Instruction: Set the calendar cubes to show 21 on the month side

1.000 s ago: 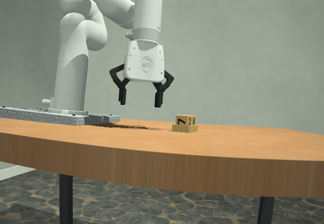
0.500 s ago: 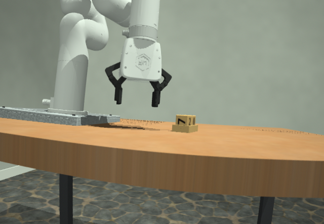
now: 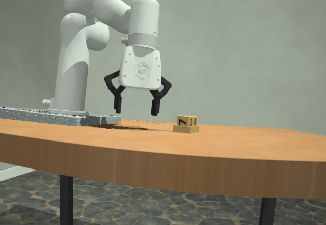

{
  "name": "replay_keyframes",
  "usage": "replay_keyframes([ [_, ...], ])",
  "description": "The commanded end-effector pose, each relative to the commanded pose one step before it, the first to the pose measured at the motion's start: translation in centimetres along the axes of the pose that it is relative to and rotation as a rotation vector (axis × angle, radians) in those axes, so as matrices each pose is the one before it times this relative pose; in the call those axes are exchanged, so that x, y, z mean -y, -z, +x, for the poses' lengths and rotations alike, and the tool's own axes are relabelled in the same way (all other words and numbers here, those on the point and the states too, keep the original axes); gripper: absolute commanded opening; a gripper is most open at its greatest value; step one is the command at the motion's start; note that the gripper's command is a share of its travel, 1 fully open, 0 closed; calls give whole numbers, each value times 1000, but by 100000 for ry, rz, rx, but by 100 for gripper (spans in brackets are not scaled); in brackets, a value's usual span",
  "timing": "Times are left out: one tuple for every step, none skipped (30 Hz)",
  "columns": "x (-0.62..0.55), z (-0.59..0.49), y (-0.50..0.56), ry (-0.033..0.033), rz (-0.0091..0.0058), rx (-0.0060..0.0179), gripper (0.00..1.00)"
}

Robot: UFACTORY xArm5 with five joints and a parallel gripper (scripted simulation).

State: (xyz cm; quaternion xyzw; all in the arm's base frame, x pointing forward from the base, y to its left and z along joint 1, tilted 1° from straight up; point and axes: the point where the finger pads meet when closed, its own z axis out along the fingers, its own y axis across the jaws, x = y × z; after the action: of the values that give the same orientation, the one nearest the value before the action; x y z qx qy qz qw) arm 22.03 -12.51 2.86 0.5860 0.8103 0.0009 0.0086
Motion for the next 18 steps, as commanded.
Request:
replay_keyframes([
  [-161,-229,-1280,-4,-225,250,100],
  [0,0,0,0,0,0,100],
  [0,0,0,0,0,0,100],
  [3,-3,-140,0,1,0,100],
  [3,-2,-105,0,0,0,100],
  [2,-1,-70,0,0,0,100],
  [1,0,-39,0,0,0,100],
  [1,0,-16,0,0,0,100],
  [0,0,-2,0,0,0,100],
  [0,0,0,0,0,0,100],
  [0,0,0,0,0,0,100],
  [0,0,0,0,0,0,100],
  [0,0,0,0,0,0,100],
  [0,0,0,0,0,0,100],
  [0,0,0,0,0,0,100],
  [0,0,0,0,0,0,100],
  [0,0,0,0,0,0,100],
  [0,0,0,0,0,0,100],
])
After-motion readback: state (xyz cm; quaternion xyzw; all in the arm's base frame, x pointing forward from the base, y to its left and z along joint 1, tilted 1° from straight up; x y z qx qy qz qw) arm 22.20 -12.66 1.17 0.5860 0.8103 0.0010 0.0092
